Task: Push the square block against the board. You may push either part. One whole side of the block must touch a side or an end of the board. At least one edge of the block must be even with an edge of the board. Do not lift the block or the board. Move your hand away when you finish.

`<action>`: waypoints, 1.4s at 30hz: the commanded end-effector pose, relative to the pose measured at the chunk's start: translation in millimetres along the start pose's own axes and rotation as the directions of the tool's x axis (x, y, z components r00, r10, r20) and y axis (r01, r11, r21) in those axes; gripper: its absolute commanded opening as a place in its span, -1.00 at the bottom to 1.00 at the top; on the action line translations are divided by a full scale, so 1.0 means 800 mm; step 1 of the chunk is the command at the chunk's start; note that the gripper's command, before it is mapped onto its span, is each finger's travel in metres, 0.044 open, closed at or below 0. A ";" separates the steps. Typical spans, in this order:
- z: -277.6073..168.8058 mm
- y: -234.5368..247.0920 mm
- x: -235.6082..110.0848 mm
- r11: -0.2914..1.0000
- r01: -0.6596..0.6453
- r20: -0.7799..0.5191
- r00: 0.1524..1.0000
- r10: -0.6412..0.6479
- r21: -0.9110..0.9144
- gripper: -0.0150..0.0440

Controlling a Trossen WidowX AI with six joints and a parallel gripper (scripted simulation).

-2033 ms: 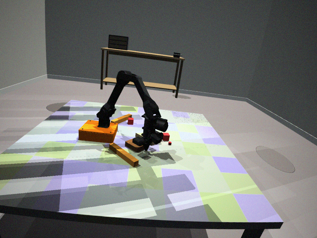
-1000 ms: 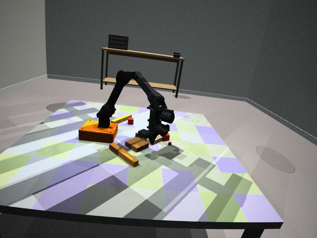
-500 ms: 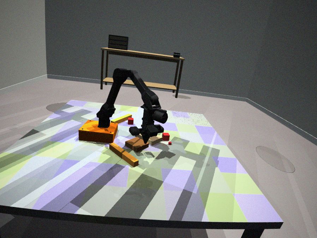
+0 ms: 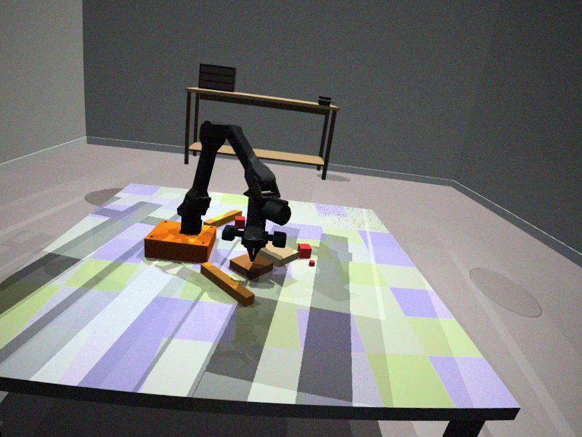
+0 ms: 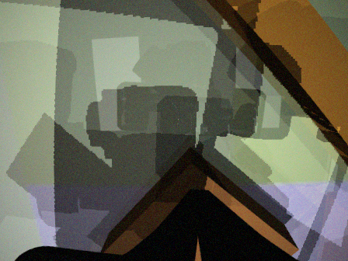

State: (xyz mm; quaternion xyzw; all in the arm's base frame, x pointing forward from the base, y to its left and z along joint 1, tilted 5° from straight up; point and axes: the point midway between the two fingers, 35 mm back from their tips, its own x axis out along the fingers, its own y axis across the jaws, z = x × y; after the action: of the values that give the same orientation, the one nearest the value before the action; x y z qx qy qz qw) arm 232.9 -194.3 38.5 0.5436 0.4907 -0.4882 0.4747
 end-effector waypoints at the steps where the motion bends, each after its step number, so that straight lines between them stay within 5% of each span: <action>1: 0.000 -0.016 0.001 0.989 0.003 0.004 1.000 -0.004 0.148 -0.49; 16: -0.009 -0.068 0.006 0.798 0.004 0.004 1.000 -0.008 0.603 -0.49; 23: -0.009 -0.069 0.010 0.794 0.004 0.004 1.000 -0.008 0.608 -0.49; 28: -0.009 -0.070 0.075 0.794 0.004 0.003 1.000 -0.008 0.608 -0.49; 42: -0.019 -0.061 0.076 0.794 0.004 0.003 1.000 -0.007 0.608 -0.49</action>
State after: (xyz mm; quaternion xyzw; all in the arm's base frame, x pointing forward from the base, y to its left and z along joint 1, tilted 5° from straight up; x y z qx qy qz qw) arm 185.0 -174.2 -22.2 0.6650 0.3106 -0.6209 0.2753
